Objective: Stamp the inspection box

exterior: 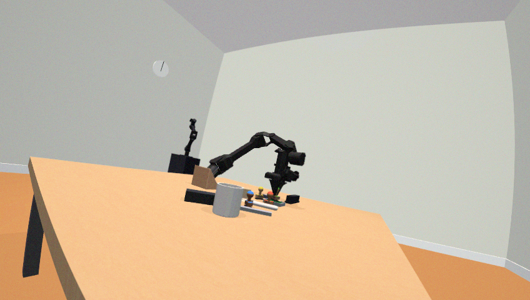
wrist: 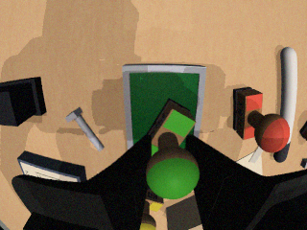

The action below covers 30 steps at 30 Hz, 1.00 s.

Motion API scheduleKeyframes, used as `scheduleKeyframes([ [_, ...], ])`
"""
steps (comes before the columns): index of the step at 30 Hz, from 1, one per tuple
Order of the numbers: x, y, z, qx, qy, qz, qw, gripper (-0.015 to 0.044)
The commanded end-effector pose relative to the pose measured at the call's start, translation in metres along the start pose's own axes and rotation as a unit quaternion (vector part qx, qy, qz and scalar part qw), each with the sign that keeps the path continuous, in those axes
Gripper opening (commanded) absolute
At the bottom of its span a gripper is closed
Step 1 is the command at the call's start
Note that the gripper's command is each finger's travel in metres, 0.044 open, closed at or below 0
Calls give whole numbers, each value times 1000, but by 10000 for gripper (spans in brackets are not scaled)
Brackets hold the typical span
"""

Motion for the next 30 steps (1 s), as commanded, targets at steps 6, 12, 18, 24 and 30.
scheduleKeyframes([
  [6, -2, 0, 0, 0, 2, -1, 1000, 0],
  [12, -3, 0, 0, 0, 2, -1, 1000, 0],
  [18, -5, 0, 0, 0, 2, -1, 1000, 0],
  [24, -5, 0, 0, 0, 2, -1, 1000, 0],
  [30, -6, 0, 0, 0, 2, -1, 1000, 0],
])
Point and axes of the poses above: the point midway between the two fingers, 35 mm back from their tips, its own x axis back along the fingers, its own z axis across the jaws, y = z × x, the point moved 7 cm from there along x, back along the fingers, and after that the axes turned 5 degrees about x, right-handed, at the moved point
